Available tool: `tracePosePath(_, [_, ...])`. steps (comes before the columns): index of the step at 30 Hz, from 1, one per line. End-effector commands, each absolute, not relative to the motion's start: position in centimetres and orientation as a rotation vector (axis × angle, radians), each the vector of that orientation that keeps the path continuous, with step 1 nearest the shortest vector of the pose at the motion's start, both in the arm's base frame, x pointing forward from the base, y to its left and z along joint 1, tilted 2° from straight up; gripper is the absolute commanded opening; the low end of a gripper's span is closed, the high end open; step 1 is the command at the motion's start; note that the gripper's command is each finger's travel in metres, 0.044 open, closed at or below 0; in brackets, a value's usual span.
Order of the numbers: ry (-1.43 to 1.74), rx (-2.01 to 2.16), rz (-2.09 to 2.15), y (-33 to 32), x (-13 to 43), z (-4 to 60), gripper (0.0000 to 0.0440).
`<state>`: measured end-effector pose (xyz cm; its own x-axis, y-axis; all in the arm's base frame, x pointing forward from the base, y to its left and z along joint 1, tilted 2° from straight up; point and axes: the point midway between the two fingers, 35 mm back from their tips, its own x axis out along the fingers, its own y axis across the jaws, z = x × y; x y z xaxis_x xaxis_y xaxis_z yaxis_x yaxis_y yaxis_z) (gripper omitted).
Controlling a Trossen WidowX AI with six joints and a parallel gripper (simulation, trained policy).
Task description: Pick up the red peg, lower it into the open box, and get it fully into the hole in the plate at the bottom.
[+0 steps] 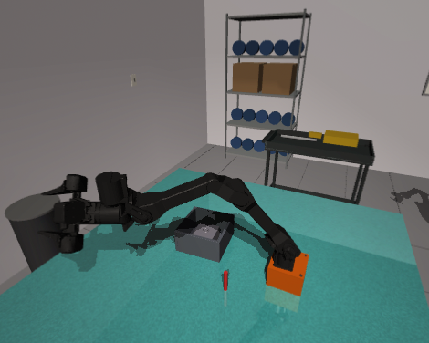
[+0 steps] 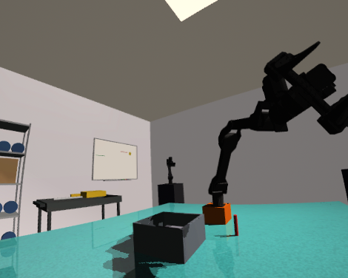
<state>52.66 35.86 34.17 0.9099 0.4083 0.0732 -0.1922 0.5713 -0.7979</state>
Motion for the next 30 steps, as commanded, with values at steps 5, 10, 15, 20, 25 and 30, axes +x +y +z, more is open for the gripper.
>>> tracePosePath(5, [-0.046, -0.79, 0.379, 32.2, 52.6, 32.5, 0.044])
tracePosePath(10, [0.108, -0.7, 0.382, 29.6, 51.8, 31.2, 0.044])
tracePosePath(15, [0.258, -0.602, 0.373, 27.1, 50.5, 29.8, 0.044])
tracePosePath(20, [0.403, -0.5, 0.351, 24.9, 48.8, 28.4, 0.044])
tracePosePath(25, [0.545, -0.395, 0.319, 22.8, 46.5, 26.9, 0.044])
tracePosePath(30, [0.684, -0.289, 0.277, 21.2, 43.9, 25.2, 0.044])
